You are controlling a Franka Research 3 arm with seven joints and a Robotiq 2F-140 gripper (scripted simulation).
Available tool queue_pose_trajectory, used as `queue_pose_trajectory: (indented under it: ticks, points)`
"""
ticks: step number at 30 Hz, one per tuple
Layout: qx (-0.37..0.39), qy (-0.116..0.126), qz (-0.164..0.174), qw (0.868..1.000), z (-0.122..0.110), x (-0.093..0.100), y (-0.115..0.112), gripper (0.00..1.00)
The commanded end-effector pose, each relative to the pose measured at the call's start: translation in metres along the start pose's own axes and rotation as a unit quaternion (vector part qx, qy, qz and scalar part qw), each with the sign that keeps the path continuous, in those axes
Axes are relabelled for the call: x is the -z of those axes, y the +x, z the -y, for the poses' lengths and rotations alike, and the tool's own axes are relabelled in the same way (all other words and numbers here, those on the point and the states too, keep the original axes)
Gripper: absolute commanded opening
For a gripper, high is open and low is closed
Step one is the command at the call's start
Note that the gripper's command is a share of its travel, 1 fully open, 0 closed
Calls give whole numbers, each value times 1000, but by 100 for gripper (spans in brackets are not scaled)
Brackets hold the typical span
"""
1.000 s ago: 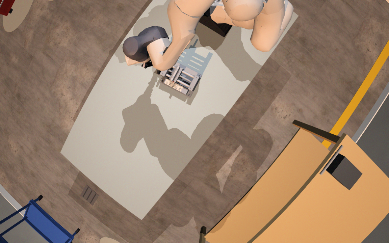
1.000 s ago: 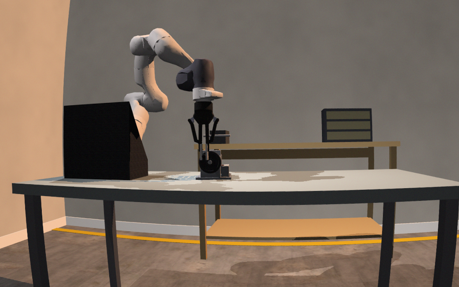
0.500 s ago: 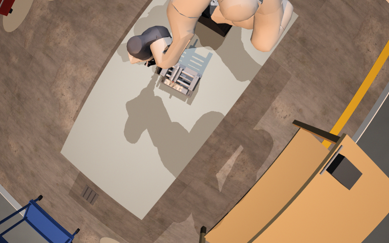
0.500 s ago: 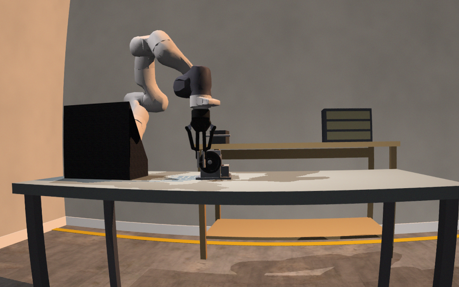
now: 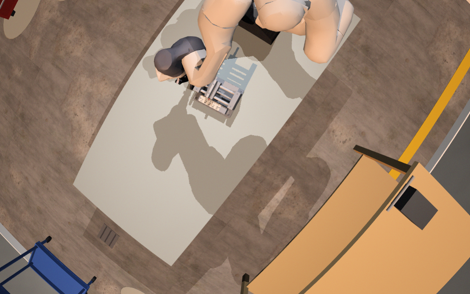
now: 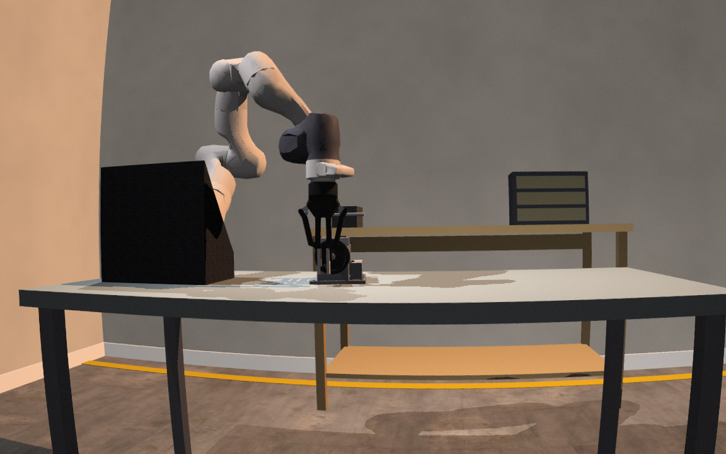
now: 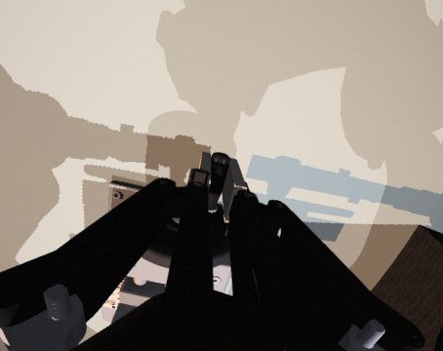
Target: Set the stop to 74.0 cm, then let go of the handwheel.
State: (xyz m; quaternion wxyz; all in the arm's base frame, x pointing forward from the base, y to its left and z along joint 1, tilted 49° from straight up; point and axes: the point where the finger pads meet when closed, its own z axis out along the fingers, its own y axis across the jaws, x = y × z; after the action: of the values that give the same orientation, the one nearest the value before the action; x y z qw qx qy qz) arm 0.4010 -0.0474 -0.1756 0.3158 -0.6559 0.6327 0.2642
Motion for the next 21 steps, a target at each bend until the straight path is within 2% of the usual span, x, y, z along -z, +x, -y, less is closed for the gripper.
queue_pose_trajectory:
  ticks: [1,13,21]
  points:
    - [-4,1,0,1000,7,-5,0,4]
    - [-4,1,0,1000,26,-7,0,4]
    - [-4,1,0,1000,42,1,0,4]
